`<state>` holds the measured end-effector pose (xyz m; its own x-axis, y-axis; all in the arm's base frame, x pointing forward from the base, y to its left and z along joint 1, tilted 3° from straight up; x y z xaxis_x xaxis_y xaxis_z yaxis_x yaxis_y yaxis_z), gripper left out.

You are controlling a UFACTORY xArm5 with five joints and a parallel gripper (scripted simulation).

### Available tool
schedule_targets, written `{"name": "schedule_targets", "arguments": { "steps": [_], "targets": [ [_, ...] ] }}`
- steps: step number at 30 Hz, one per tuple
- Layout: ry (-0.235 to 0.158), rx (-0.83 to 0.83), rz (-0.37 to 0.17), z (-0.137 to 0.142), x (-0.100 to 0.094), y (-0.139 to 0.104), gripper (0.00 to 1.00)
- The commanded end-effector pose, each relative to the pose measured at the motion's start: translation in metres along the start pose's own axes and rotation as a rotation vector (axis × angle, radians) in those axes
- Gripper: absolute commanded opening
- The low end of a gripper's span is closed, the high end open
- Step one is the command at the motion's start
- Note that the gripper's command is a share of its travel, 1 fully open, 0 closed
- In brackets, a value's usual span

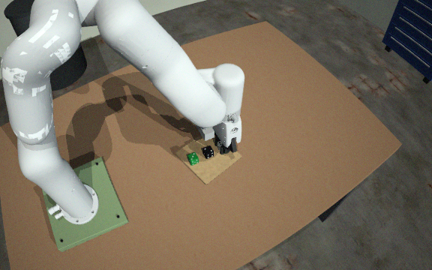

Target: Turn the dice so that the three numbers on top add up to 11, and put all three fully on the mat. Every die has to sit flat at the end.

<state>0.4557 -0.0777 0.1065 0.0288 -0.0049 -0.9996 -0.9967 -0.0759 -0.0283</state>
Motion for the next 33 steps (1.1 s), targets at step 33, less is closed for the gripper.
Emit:
{"name": "schedule_targets", "arguments": {
  "steps": [33],
  "targets": [
    [0.001, 0.000, -0.004, -0.0002, -0.0013, -0.0010, 0.42]
  ]
}}
Point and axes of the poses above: the point where the finger pads meet when closed, its own x axis out along the fingers, its own z axis across the jaws, y = z × x, the point moved 9 cm from there along -x, back along the fingers, and after that the axes turned 14 degrees about -x, right-handed, at the moved point
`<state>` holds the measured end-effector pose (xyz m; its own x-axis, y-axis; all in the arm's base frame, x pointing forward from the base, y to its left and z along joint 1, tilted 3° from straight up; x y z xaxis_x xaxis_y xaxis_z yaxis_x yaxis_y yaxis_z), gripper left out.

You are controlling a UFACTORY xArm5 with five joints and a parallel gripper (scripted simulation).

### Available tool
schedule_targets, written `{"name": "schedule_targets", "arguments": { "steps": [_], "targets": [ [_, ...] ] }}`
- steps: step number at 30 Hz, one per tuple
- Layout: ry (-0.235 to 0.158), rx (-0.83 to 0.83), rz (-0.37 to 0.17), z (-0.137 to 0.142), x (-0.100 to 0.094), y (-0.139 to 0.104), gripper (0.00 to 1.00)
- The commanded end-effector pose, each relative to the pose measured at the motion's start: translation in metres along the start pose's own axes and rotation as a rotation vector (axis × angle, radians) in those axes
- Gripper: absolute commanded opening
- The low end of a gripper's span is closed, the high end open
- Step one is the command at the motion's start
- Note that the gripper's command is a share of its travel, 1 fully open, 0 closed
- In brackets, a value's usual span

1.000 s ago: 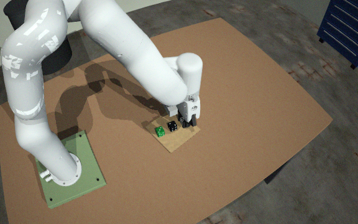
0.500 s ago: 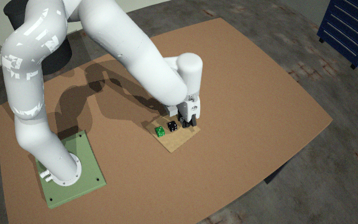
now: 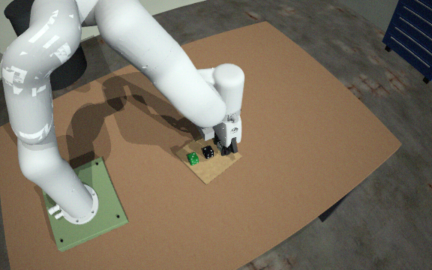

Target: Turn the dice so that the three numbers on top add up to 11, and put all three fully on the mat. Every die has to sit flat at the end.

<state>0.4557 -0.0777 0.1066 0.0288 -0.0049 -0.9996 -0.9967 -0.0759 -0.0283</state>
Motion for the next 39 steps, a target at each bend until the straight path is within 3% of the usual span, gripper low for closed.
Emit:
{"name": "schedule_targets", "arguments": {
  "steps": [1, 12, 24, 32, 38, 39],
  "targets": [
    [0.001, 0.000, -0.004, 0.000, -0.001, -0.001, 0.42],
    [0.001, 0.000, -0.004, 0.000, -0.007, -0.001, 0.42],
    [0.001, 0.000, -0.003, 0.002, -0.063, -0.001, 0.42],
    [0.001, 0.000, -0.003, 0.003, -0.086, -0.001, 0.42],
    [0.001, 0.000, -0.003, 0.003, -0.091, -0.001, 0.42],
    [0.001, 0.000, -0.003, 0.003, -0.091, -0.001, 1.00]
  ]
}}
Point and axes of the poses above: the point where the finger pads meet when closed, its own x axis out along the fingers, its own z axis across the jaws, y = z × x, the point moved 9 cm from there along -x, back along the fingers, and after that the axes turned 14 degrees about -x, right-handed, at the moved point
